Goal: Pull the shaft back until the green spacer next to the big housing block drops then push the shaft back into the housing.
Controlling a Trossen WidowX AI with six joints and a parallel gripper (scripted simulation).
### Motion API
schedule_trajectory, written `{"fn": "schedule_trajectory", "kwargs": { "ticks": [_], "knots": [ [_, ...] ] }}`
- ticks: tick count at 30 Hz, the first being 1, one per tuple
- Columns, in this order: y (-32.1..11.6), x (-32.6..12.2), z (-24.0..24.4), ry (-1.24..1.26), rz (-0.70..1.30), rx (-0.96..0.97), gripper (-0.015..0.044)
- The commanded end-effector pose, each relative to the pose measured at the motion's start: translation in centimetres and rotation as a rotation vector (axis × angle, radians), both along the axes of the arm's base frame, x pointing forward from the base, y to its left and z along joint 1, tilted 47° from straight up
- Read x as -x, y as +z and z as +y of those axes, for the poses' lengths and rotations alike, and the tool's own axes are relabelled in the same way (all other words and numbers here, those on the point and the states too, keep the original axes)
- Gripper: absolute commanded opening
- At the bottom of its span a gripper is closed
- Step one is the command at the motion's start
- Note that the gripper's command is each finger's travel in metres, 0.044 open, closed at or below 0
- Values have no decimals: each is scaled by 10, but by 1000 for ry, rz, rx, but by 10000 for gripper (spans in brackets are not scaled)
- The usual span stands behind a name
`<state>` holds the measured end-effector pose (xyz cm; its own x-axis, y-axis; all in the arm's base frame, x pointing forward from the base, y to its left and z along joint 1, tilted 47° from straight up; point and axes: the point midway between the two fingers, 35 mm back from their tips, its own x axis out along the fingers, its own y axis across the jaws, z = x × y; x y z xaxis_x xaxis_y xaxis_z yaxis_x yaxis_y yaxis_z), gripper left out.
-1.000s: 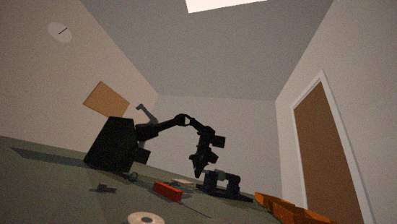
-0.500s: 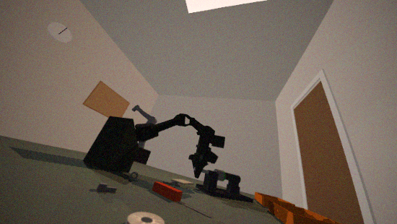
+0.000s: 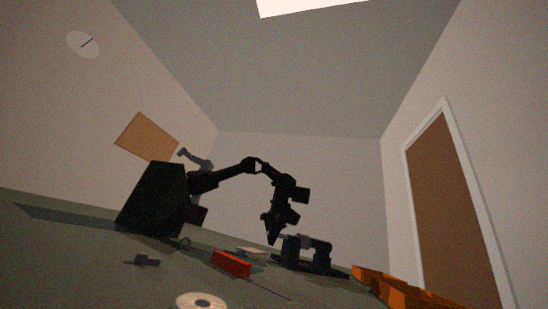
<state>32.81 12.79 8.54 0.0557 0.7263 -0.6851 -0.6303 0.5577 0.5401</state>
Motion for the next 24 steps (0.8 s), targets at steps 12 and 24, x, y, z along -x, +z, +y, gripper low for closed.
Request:
{"fn": "schedule_trajectory", "kwargs": {
  "ticks": [12,24],
  "knots": [
    [-1,2,-1,1,-2,1,0],
    [-1,3,-2,1,-2,2,0]
  ]
}}
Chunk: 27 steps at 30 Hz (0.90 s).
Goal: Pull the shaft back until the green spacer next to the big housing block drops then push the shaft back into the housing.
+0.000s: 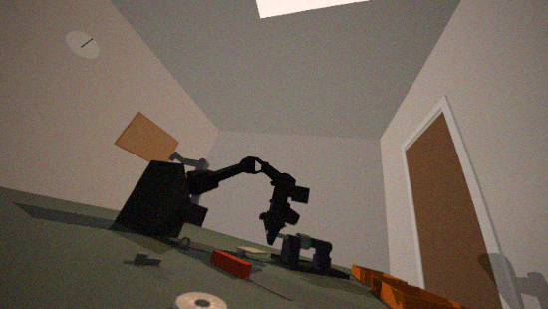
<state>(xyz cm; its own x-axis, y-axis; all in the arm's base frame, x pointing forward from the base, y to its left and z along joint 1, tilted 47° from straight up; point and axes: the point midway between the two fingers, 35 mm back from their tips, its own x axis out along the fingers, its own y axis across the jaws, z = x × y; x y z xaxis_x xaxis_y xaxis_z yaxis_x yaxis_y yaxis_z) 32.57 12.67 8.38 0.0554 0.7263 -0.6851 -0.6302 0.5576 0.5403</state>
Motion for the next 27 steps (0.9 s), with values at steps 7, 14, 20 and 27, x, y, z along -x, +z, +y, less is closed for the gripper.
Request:
{"fn": "schedule_trajectory", "kwargs": {
  "ticks": [7,14,20,27],
  "knots": [
    [0,2,-1,1,-2,2,0],
    [-1,2,-1,1,-2,2,0],
    [-1,3,-2,1,-2,2,0],
    [-2,4,-2,1,-2,2,0]
  ]
}}
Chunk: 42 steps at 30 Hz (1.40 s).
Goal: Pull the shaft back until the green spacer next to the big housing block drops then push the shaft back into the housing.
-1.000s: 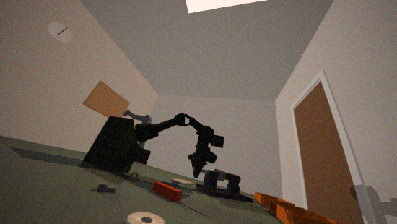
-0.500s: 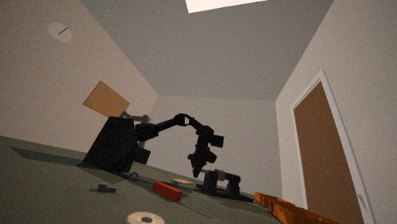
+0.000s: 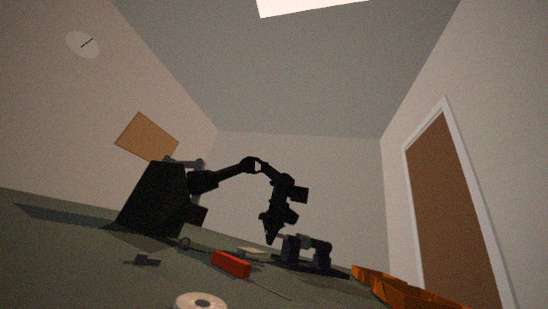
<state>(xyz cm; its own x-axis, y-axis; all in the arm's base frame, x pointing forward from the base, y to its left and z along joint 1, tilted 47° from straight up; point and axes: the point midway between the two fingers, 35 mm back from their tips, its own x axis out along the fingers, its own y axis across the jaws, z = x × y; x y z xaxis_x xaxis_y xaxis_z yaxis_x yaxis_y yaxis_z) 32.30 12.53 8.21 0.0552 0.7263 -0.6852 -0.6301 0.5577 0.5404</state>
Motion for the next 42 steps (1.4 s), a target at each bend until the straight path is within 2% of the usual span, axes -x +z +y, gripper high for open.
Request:
{"fn": "schedule_trajectory", "kwargs": {
  "ticks": [1,42],
  "knots": [
    [0,1,-1,1,-2,2,0],
    [-2,5,-3,1,-2,2,0]
  ]
}}
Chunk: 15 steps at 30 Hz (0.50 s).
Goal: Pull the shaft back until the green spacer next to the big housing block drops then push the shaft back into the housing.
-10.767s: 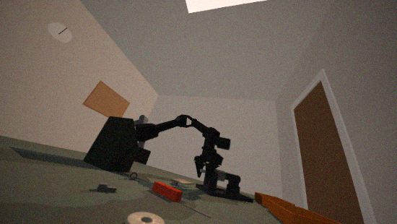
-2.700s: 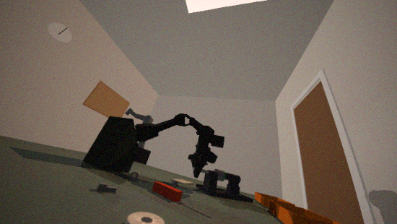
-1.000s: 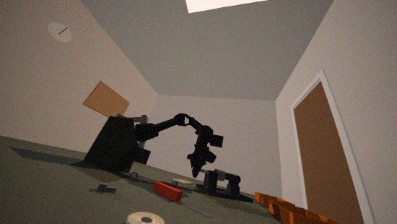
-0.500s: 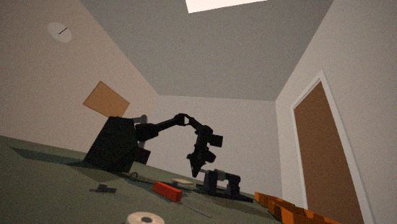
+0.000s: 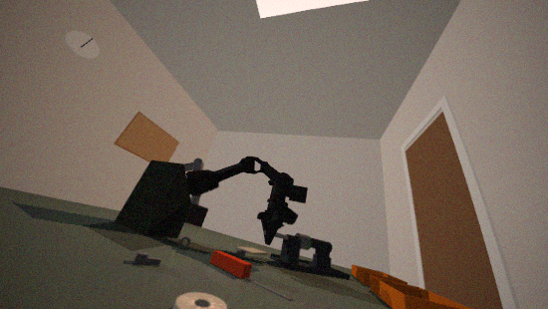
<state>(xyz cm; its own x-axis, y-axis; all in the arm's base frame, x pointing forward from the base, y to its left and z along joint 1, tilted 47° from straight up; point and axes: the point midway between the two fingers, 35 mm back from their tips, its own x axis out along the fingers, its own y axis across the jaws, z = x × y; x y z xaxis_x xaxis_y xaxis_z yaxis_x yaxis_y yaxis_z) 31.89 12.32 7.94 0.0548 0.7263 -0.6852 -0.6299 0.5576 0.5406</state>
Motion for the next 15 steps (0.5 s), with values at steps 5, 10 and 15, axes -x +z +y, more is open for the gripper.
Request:
{"fn": "schedule_trajectory", "kwargs": {
  "ticks": [5,10,15],
  "knots": [
    [0,2,-1,1,-2,2,0],
    [0,2,-1,1,-2,2,0],
    [-1,2,-1,1,-2,2,0]
  ]
}}
